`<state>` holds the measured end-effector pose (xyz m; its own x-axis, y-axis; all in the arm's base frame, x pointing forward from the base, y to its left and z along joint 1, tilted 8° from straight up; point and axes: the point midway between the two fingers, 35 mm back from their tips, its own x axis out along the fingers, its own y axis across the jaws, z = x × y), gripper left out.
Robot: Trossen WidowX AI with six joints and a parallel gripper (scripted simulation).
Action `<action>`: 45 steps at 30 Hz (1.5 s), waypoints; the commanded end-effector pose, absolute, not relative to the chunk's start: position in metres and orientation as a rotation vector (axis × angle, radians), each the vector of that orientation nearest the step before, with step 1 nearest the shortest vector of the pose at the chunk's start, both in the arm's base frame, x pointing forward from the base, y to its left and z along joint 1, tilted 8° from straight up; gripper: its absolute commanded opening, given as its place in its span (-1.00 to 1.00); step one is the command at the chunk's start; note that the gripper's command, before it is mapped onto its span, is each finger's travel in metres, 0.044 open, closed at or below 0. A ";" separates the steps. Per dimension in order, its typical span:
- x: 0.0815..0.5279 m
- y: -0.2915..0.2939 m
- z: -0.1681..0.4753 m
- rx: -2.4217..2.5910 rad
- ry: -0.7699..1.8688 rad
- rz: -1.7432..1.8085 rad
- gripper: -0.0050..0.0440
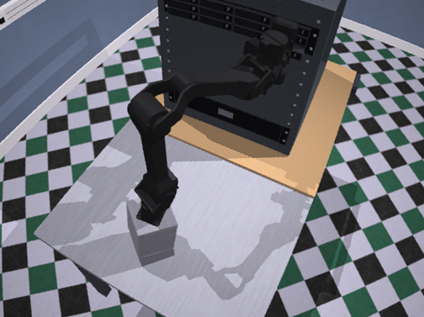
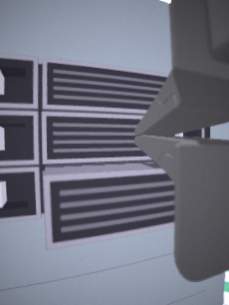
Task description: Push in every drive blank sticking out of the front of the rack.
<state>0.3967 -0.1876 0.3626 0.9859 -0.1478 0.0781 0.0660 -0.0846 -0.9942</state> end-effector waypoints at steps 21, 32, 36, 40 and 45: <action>0.399 -0.187 0.375 -1.662 0.047 -0.200 -1.00; 0.400 -0.187 0.375 -1.662 0.047 -0.200 -1.00; 0.402 -0.188 0.375 -1.662 0.047 -0.200 -1.00; 0.402 -0.188 0.375 -1.662 0.047 -0.200 -1.00; 0.402 -0.188 0.375 -1.662 0.047 -0.200 -1.00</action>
